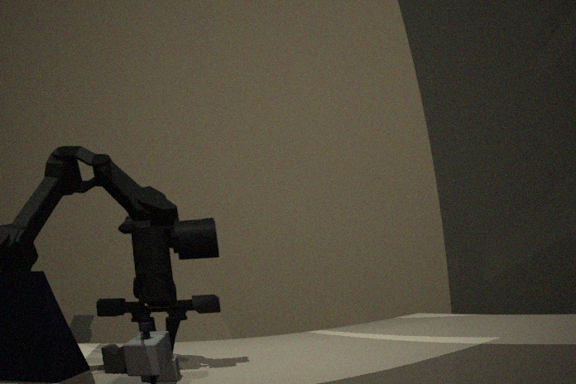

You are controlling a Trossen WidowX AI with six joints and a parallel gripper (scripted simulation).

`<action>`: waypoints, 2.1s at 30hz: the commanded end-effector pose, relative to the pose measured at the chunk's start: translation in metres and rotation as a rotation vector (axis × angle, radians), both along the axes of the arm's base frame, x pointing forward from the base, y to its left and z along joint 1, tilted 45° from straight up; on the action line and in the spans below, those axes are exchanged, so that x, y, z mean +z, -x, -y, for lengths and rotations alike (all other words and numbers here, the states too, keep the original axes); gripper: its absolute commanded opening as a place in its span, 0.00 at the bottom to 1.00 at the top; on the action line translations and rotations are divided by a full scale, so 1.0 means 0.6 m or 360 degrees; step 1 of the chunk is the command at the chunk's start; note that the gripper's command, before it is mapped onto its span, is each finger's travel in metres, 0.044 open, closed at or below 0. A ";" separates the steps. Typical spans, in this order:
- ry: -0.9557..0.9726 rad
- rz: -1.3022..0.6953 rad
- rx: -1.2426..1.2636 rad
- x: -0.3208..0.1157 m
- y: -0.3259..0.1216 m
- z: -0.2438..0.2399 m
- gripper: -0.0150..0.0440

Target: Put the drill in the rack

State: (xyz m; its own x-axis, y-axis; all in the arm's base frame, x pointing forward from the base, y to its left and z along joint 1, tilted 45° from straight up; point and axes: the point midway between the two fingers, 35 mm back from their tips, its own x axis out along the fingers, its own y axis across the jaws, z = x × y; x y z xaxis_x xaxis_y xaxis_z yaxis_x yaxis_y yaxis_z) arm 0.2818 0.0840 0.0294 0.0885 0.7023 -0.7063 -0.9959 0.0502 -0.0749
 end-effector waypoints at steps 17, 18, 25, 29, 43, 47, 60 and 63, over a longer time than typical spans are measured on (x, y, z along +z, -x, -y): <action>-0.0001 -0.0001 -0.0002 0.037 0.001 -0.033 0.25; -0.0002 -0.0001 -0.0002 0.039 0.002 -0.035 0.25; -0.0002 -0.0001 -0.0002 0.054 0.002 -0.049 0.25; -0.0003 -0.0001 -0.0002 0.059 0.002 -0.054 0.25; -0.0002 -0.0001 -0.0002 0.071 0.004 -0.048 0.25; -0.0002 -0.0001 -0.0002 0.073 0.004 -0.045 0.25; -0.0002 -0.0001 -0.0002 0.081 0.006 -0.036 0.25; -0.0001 -0.0001 -0.0002 0.083 0.006 -0.033 0.25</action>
State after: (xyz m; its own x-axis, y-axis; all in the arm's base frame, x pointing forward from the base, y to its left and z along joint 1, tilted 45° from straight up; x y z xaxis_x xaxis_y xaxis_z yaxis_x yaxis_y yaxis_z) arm 0.2781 0.1057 0.0774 0.0885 0.7024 -0.7063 -0.9960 0.0531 -0.0720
